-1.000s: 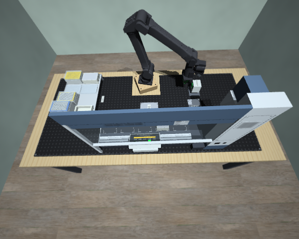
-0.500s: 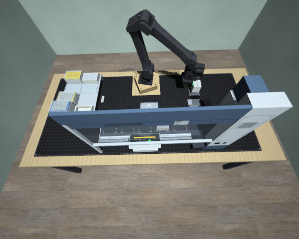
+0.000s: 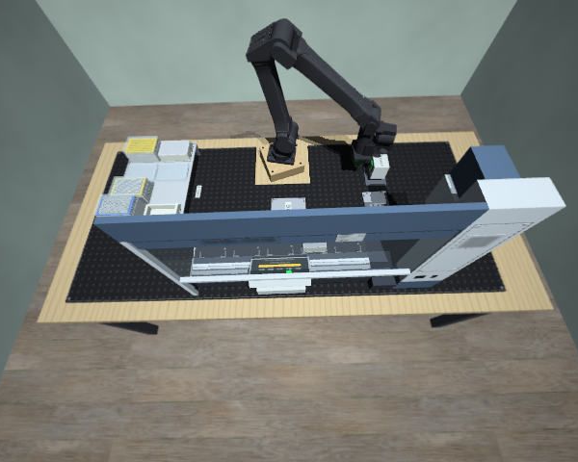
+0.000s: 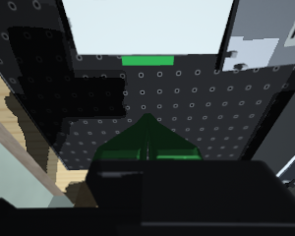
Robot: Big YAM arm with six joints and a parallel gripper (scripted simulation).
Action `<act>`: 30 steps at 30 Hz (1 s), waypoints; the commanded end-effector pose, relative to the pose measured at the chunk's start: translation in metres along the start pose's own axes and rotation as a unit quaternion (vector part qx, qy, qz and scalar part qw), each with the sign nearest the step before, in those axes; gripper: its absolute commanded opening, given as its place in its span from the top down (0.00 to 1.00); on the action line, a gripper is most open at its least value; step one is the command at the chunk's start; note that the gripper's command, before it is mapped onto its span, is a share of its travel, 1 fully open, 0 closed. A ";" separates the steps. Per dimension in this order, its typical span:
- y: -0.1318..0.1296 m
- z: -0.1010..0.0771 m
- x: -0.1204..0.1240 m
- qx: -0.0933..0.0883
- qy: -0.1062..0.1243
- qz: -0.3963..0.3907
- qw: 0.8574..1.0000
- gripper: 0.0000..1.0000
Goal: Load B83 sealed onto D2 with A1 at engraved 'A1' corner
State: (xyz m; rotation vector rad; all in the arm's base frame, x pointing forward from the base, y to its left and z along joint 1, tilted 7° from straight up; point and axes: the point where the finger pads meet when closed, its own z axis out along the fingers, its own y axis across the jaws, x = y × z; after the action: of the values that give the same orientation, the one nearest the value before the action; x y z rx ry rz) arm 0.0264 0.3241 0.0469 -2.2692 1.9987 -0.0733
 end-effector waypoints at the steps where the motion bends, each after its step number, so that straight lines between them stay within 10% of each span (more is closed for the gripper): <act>1: -0.002 -0.016 -0.035 0.003 -0.033 0.000 0.999 1.00; 30: -0.002 -0.019 -0.062 0.003 -0.029 0.003 1.000 1.00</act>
State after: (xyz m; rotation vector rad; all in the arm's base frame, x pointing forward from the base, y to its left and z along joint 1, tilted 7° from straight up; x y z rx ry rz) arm 0.0226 0.3589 0.0485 -2.2694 1.9953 -0.0691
